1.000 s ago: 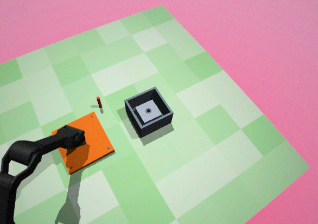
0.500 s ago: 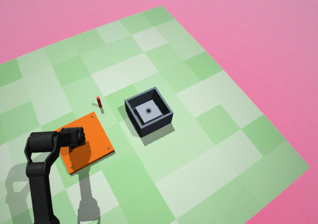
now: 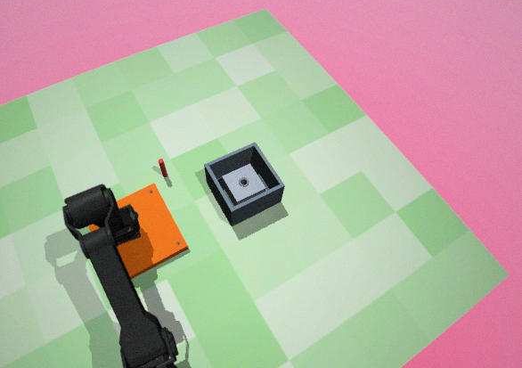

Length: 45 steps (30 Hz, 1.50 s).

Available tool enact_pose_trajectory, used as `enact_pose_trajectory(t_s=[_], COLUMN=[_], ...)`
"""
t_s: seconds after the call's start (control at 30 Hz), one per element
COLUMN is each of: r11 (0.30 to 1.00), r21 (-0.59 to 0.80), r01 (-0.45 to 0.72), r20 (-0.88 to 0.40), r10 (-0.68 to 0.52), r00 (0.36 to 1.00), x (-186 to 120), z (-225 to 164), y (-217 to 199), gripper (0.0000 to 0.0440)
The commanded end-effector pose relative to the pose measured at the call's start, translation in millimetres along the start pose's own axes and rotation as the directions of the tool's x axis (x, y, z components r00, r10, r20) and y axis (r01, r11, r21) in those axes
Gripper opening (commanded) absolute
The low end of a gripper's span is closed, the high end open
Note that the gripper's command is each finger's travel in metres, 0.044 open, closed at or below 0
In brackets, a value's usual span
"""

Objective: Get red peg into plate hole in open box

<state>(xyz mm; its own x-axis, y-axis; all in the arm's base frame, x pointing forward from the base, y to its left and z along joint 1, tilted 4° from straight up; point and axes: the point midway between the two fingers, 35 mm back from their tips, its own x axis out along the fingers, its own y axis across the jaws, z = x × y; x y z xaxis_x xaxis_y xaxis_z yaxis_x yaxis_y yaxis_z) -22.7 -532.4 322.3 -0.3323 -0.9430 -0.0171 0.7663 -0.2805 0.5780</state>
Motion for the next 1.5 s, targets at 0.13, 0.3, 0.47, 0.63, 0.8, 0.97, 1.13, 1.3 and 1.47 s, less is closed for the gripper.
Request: enact_pose_trajectory(t_s=[0.13, 0.3, 0.47, 0.63, 0.8, 0.97, 1.13, 1.3, 1.47], r11=[0.995, 0.984, 0.968, 0.946, 0.922, 0.897, 0.874, 0.853, 0.834], r21=[-0.029, -0.043, -0.049, -0.047, -0.041, -0.036, -0.037, -0.049, -0.073], r01=[-0.096, -0.171, -0.247, -0.320, -0.386, -0.441, -0.485, -0.519, -0.547], r20=[-0.225, -0.376, -0.514, -0.636, -0.741, -0.830, -0.900, -0.950, -0.981], r10=[0.087, 0.142, 0.188, 0.219, 0.231, 0.219, 0.182, 0.120, 0.039], r00=[0.970, 0.916, 0.837, 0.740, 0.630, 0.514, 0.397, 0.287, 0.191], x=[-54, -103, -159, -220, -283, -345, -406, -461, -508], z=[-59, -95, -125, -148, -165, -176, -182, -183, -180], y=[58, 93, 120, 139, 148, 146, 133, 111, 82], gripper=[0.0440, 0.0440, 0.0440, 0.0440, 0.0440, 0.0440, 0.0440, 0.0440, 0.0440])
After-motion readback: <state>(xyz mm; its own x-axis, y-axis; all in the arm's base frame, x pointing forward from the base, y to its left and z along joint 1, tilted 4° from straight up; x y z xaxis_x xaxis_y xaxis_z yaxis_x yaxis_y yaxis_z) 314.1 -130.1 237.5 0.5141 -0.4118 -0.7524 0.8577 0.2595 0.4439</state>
